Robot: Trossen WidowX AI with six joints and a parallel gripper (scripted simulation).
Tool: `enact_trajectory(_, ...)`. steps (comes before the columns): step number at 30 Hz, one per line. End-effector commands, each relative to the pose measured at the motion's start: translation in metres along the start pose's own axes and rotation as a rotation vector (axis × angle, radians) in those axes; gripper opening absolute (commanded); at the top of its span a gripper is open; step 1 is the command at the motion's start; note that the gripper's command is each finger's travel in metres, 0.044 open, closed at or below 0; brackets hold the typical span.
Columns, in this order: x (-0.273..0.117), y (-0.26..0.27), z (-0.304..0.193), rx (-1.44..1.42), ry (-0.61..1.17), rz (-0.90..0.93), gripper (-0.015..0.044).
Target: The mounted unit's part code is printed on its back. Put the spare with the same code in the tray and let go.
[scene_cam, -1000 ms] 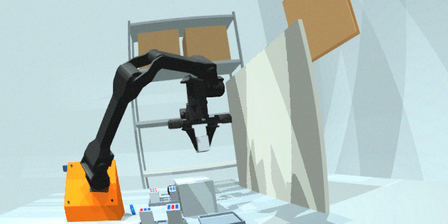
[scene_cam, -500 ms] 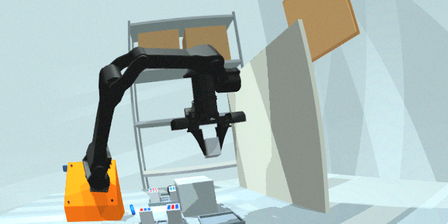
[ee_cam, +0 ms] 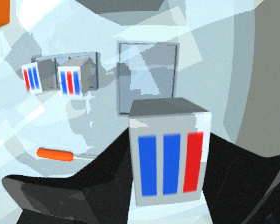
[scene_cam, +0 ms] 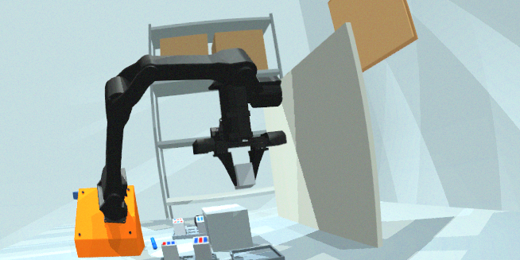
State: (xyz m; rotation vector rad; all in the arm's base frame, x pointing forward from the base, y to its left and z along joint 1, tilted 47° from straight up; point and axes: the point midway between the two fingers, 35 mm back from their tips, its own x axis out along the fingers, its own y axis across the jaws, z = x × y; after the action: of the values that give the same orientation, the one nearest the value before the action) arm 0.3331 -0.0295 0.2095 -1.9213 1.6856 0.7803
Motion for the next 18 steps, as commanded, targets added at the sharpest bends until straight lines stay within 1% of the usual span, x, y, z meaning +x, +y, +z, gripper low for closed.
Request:
enact_trajectory(1, 0.003, -0.001, -0.001, -0.001, 0.004, -0.001, 0.0)
enact_trajectory(18, 0.017, -0.004, -0.001, -0.001, 0.0, -0.002, 0.0)
